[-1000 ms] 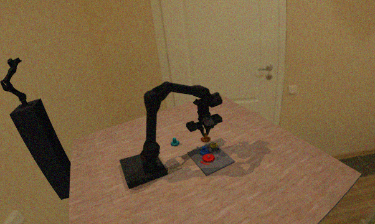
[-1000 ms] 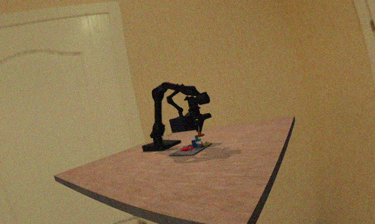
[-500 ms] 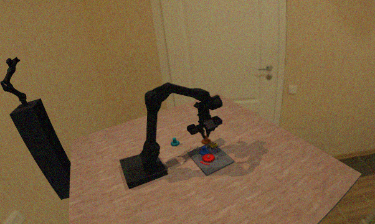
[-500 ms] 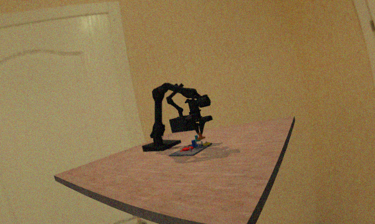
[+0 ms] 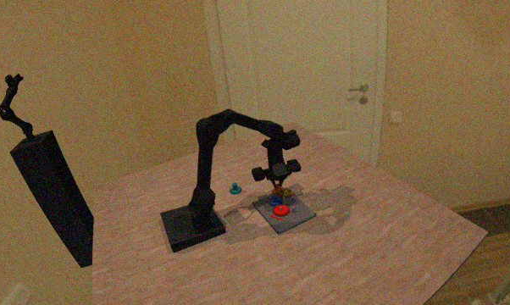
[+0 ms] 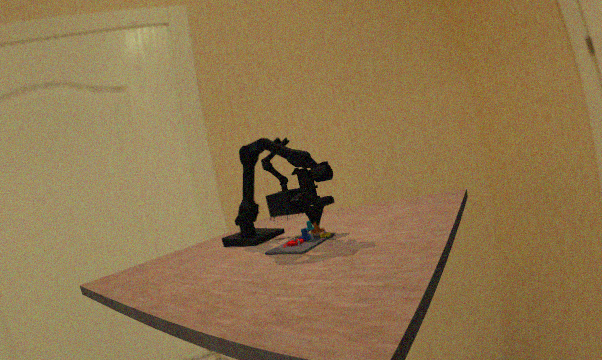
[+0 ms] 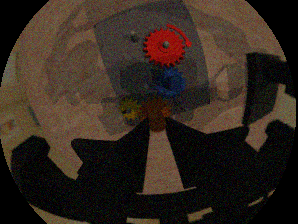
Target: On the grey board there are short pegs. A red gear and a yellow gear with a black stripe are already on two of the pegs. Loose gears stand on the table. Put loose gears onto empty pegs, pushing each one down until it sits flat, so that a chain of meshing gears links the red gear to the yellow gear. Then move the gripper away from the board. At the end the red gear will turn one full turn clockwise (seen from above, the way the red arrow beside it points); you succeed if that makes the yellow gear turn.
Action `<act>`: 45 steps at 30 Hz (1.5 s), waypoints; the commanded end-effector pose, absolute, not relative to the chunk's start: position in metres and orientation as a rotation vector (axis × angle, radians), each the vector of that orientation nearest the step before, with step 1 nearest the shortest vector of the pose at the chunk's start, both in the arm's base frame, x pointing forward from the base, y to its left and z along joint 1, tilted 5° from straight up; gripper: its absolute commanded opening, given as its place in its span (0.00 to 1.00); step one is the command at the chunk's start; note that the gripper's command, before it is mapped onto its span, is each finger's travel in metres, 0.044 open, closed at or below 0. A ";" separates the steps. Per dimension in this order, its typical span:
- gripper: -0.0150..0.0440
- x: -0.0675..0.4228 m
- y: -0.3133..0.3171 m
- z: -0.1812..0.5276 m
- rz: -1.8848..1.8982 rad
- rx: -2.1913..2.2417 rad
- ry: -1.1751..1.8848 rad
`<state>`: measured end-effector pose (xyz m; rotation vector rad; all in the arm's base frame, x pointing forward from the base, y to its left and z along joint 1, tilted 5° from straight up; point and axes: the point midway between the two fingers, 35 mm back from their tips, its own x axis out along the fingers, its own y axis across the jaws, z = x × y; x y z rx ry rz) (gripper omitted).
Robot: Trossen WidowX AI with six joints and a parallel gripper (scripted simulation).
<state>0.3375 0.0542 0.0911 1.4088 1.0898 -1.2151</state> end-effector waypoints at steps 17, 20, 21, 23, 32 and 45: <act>0.25 0.337 0.055 0.083 -1.197 1.385 1.108; 0.25 0.337 0.055 0.083 -1.145 1.329 1.141; 0.25 0.337 0.055 0.083 -1.129 1.312 1.151; 0.25 0.337 0.055 0.083 -1.101 1.281 1.168; 0.25 0.338 0.054 0.081 -1.057 1.234 1.192; 0.25 0.337 0.055 0.079 -1.228 1.419 1.088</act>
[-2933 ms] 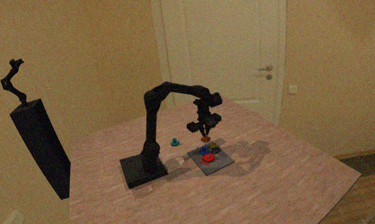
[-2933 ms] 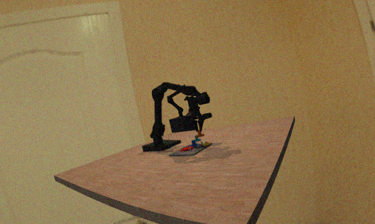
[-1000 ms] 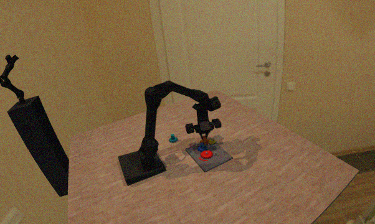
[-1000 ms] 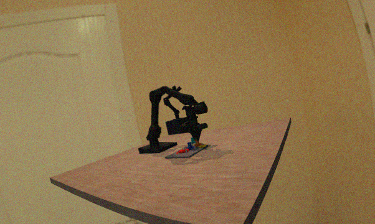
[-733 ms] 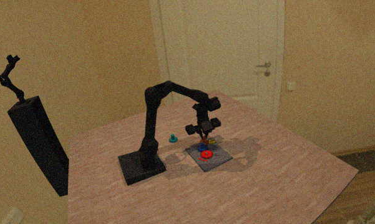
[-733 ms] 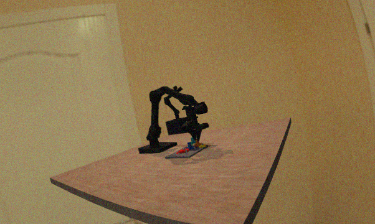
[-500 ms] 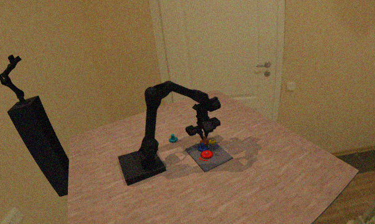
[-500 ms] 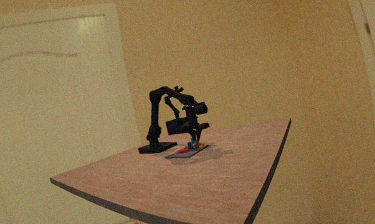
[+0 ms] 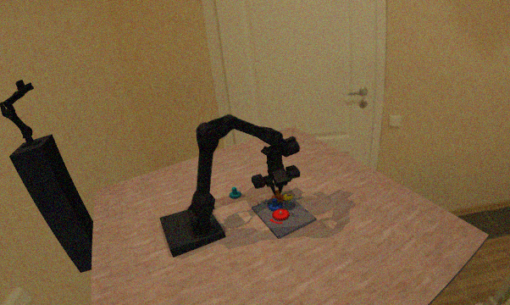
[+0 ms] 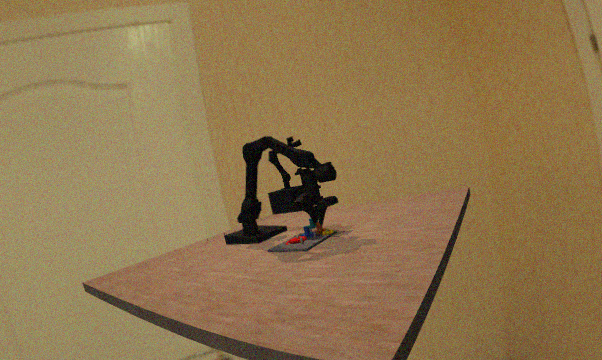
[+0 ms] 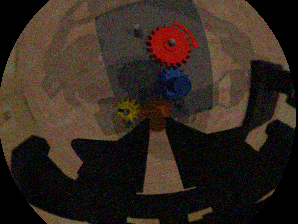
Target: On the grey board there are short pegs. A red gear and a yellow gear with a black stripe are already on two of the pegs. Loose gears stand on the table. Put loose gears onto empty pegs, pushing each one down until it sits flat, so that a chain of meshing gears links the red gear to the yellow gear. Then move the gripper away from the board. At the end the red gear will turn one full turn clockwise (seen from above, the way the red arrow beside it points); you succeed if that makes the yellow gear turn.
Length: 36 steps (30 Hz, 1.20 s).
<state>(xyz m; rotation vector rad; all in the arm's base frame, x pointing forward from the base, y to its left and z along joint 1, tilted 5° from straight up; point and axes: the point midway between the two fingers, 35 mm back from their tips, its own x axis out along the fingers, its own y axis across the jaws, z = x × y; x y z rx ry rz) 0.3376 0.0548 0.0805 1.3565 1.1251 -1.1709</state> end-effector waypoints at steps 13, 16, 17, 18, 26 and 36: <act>0.25 0.338 0.054 0.079 -1.309 1.506 1.030; 0.25 0.338 0.055 0.079 -1.281 1.476 1.050; 0.25 0.338 0.055 0.079 -1.267 1.461 1.061; 0.25 0.338 0.055 0.079 -1.255 1.449 1.068; 0.25 0.337 0.055 0.079 -1.129 1.312 1.151; 0.25 0.338 0.054 0.079 -1.051 1.228 1.195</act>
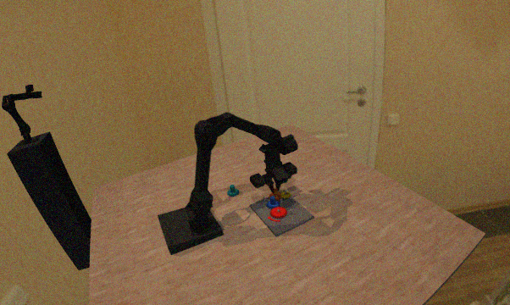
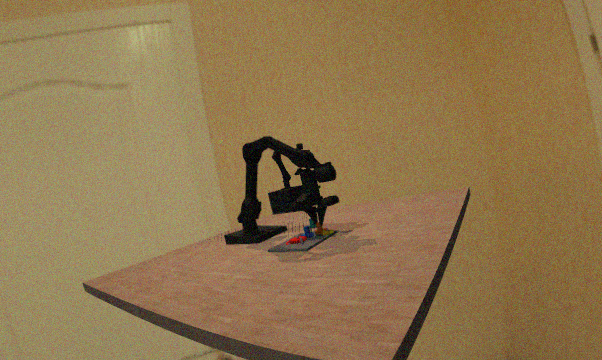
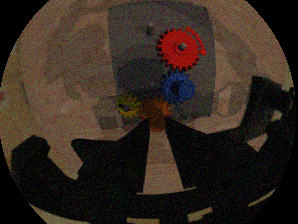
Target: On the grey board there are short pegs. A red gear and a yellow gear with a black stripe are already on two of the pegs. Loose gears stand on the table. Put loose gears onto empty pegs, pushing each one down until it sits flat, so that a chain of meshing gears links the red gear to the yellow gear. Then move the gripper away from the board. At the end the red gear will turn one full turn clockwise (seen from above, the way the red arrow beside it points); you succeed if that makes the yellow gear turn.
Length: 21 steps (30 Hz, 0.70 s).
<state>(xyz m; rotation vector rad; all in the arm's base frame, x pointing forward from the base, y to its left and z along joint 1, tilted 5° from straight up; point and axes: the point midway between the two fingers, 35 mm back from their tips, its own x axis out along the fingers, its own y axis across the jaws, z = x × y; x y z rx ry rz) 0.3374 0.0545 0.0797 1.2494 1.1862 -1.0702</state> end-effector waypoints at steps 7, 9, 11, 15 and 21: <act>0.39 0.338 0.055 0.079 -1.094 1.274 1.172; 0.48 0.338 0.055 0.080 -1.114 1.296 1.159; 0.49 0.337 0.055 0.081 -1.144 1.328 1.142; 0.49 0.337 0.054 0.089 -1.165 1.351 1.128; 0.49 0.333 0.053 0.126 -1.185 1.373 1.115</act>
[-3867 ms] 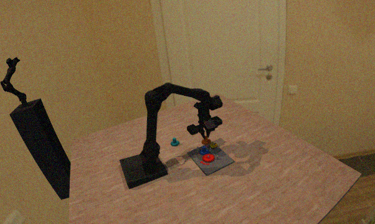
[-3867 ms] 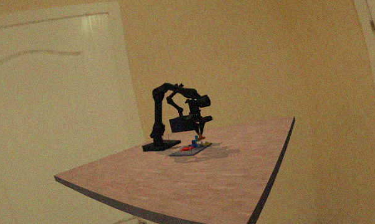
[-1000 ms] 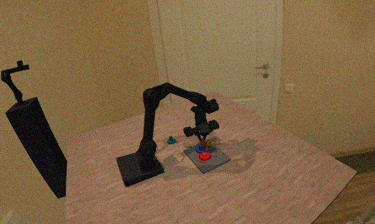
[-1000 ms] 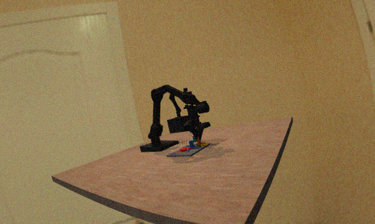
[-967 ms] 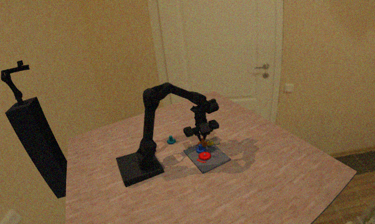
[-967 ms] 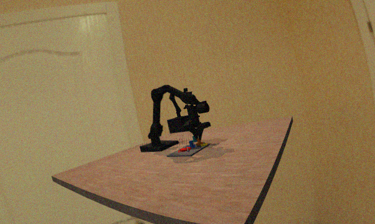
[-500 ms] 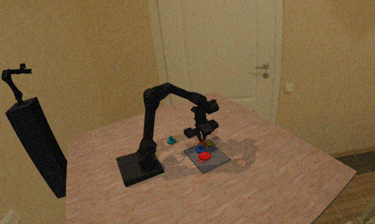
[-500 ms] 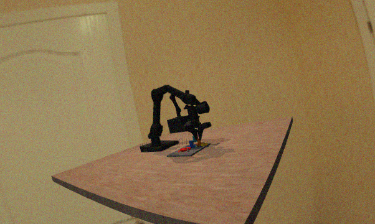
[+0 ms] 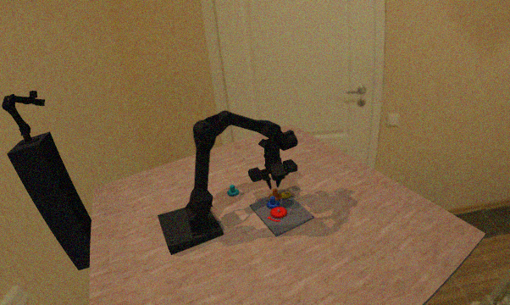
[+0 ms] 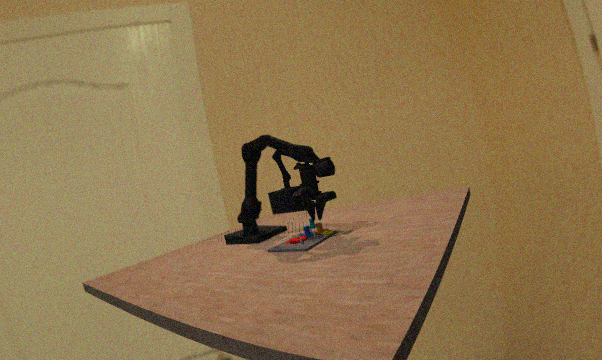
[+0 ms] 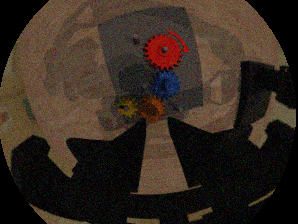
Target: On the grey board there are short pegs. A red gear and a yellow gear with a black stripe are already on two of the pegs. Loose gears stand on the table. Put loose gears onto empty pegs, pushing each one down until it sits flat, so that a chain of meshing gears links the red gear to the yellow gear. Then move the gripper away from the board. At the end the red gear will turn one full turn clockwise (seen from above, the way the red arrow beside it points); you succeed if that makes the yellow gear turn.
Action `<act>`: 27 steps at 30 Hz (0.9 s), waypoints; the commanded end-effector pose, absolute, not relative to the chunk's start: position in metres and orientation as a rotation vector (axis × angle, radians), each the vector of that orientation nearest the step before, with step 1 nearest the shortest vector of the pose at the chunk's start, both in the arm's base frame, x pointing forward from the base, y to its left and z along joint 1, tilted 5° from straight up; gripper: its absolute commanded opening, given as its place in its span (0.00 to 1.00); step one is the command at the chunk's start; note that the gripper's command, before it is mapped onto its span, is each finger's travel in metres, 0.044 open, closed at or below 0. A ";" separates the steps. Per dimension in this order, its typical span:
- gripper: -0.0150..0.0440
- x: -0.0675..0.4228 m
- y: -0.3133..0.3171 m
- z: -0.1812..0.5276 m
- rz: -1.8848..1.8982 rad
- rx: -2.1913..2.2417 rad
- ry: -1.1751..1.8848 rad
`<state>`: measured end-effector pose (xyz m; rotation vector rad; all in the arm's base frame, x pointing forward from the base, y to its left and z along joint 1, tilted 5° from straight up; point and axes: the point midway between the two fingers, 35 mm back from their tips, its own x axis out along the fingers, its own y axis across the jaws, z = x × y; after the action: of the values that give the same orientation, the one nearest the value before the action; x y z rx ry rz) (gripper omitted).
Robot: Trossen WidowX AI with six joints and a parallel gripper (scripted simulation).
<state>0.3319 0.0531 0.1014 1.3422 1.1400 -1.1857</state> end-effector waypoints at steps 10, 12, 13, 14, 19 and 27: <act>0.76 0.323 0.050 0.170 -1.177 1.364 1.121; 0.85 0.323 0.050 0.170 -1.177 1.364 1.121; 0.89 0.323 0.050 0.170 -1.177 1.364 1.121; 0.94 0.323 0.050 0.170 -1.177 1.364 1.121; 1.00 0.323 0.050 0.170 -1.177 1.364 1.121; 1.00 0.323 0.050 0.170 -1.177 1.364 1.121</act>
<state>0.3223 0.0499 0.1678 1.3658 1.1207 -1.1846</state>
